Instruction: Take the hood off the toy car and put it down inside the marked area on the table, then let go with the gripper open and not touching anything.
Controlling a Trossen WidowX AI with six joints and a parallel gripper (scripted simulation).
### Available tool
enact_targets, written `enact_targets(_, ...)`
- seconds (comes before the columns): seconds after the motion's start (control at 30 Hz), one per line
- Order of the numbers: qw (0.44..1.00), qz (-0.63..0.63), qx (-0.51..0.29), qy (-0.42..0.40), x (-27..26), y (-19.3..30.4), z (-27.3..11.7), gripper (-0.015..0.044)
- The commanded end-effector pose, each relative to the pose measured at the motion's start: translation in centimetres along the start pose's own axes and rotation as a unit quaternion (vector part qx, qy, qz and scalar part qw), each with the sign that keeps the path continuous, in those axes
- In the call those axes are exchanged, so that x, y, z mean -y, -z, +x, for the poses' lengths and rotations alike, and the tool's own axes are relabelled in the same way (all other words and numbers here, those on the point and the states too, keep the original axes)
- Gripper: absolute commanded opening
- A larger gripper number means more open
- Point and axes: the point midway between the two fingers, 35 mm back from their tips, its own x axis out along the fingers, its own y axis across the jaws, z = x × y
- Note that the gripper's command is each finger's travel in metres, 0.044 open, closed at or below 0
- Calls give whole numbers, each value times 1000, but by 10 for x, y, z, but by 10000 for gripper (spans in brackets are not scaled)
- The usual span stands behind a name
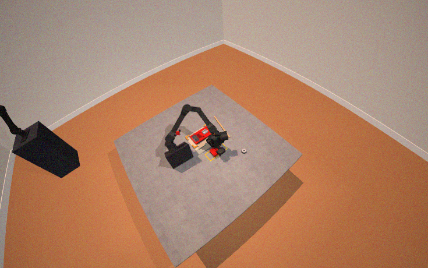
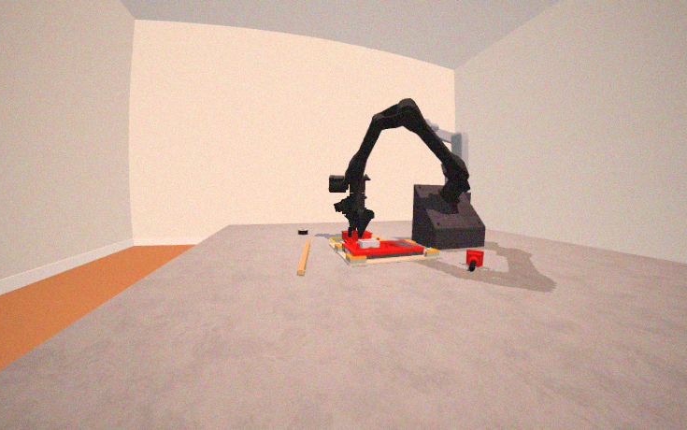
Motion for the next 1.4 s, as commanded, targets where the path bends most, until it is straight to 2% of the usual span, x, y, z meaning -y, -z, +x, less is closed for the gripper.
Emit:
enact_targets(0.0, 1000, 0, 0, 0, 0, 0, 0, 394)
enact_targets(0.07, 1000, 0, 0, 0, 0, 0, -2, 440)
enact_targets(0.37, 1000, 0, -4, -1, 1, -1, -72, 440)
enact_targets(1.37, 1000, 0, -4, -1, 1, -1, -72, 440)
